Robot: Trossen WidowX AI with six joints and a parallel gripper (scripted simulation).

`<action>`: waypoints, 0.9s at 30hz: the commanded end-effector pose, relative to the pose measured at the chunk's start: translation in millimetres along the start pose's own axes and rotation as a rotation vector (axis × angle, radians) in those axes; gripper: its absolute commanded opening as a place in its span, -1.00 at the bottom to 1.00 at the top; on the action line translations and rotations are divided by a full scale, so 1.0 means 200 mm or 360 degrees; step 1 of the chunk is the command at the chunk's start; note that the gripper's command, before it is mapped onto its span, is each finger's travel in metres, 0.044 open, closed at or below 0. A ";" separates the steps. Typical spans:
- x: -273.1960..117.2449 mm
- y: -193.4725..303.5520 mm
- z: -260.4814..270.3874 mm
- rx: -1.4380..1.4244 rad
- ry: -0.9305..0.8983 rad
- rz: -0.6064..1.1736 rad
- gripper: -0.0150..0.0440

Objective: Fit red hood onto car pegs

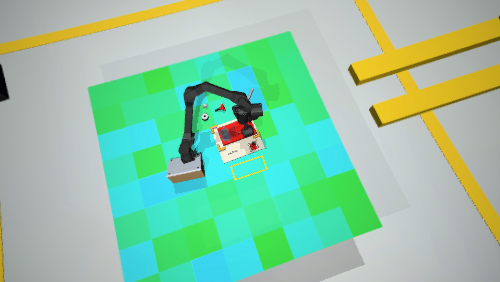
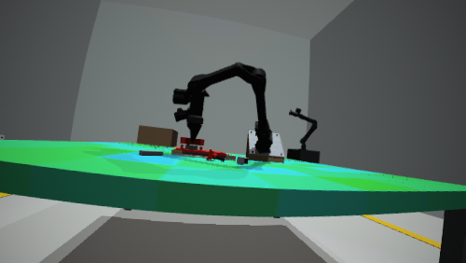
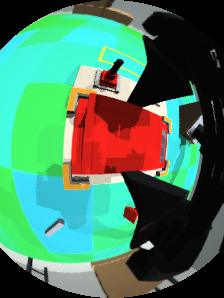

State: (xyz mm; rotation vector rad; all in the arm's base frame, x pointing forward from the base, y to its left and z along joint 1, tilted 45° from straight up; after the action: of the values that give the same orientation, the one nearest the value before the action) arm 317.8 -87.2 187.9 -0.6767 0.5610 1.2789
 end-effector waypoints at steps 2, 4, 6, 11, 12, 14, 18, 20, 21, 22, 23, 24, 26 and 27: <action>0.01 0.00 0.00 0.0008 -0.0008 -0.0003 -0.49; 0.01 0.00 0.00 0.0008 -0.0008 -0.0003 -0.49; 0.02 0.00 0.00 0.0008 -0.0008 -0.0003 -0.49; 0.03 0.00 0.00 0.0008 -0.0008 -0.0003 -0.49; 0.03 0.00 0.00 0.0008 -0.0008 -0.0003 -0.49; 0.03 0.00 0.00 0.0008 -0.0008 -0.0003 -0.49; 0.04 0.00 0.00 0.0008 -0.0008 -0.0003 -0.49; 0.04 0.00 0.00 0.0008 -0.0008 -0.0003 -0.49; 0.04 0.00 0.00 0.0008 -0.0008 -0.0003 -0.49; 0.05 0.00 0.00 0.0007 -0.0008 -0.0003 -0.49; 0.05 0.00 0.00 0.0007 -0.0008 -0.0003 -0.49; 0.05 0.00 0.00 0.0007 -0.0008 -0.0003 -0.49; 0.05 0.00 0.00 0.0007 -0.0008 -0.0003 -0.49; 0.06 0.00 0.00 0.0007 -0.0008 -0.0003 -0.49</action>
State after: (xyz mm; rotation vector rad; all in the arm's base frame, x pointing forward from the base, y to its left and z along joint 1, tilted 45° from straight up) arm 320.0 -80.8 181.5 -0.6756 0.5606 1.2776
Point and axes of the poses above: the point midway between the two fingers, 35 mm back from their tips, its own x axis out along the fingers, its own z axis across the jaws, y = z × x, the point moved 10 cm from there along -x, back along the fingers, and after that the axes turned 1 degree about -x, right-handed, at the moved point
